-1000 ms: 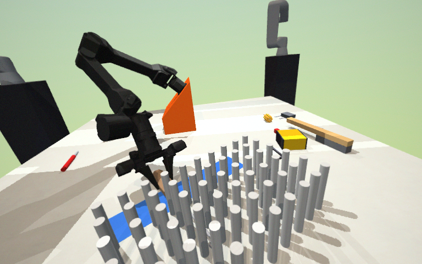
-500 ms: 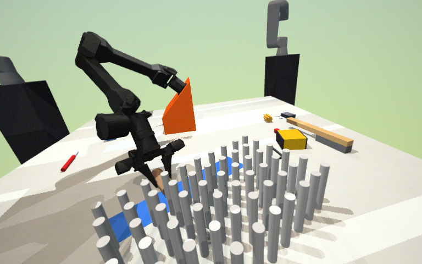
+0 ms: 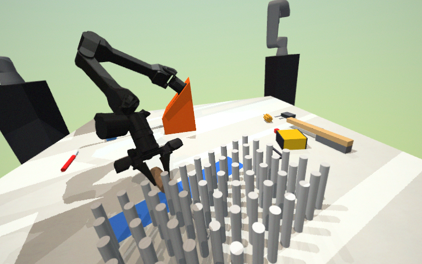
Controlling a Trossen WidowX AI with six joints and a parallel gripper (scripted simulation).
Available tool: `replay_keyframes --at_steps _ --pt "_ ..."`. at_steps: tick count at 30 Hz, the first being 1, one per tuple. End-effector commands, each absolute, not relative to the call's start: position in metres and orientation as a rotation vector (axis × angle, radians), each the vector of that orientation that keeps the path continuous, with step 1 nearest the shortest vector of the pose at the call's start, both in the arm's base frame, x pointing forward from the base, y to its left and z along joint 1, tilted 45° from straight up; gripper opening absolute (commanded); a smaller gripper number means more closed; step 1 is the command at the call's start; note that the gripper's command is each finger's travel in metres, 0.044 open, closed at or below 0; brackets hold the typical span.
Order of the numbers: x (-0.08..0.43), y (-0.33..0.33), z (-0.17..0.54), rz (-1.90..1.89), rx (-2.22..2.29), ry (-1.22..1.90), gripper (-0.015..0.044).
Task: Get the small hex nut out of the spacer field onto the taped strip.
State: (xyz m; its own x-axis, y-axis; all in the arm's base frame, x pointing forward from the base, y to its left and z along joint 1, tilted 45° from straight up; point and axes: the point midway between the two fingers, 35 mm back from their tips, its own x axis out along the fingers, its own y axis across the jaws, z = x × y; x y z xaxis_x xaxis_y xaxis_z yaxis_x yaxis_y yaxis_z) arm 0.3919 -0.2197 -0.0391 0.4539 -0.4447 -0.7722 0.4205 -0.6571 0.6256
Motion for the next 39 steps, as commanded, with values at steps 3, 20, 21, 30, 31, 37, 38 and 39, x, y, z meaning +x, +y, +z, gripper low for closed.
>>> replay_keyframes --at_steps 3,20,21,30,31,37,38,39 --pt "0.386 -0.222 -0.036 -1.313 1.870 -0.024 0.0000" --pt "0.374 -0.225 -0.032 -1.314 1.869 -0.024 0.0000" --pt "0.373 -0.225 -0.031 -1.314 1.869 -0.024 0.0000" --pt "0.367 -0.227 -0.029 -1.314 1.869 -0.024 0.0000" --pt "0.366 -0.227 -0.029 -1.314 1.869 -0.024 0.0000" --pt "0.362 -0.228 -0.027 -1.315 1.869 -0.024 0.0000" --pt "0.361 -0.229 -0.027 -1.315 1.869 -0.024 0.0000" --pt "0.360 -0.229 -0.027 -1.315 1.868 -0.024 0.0000"
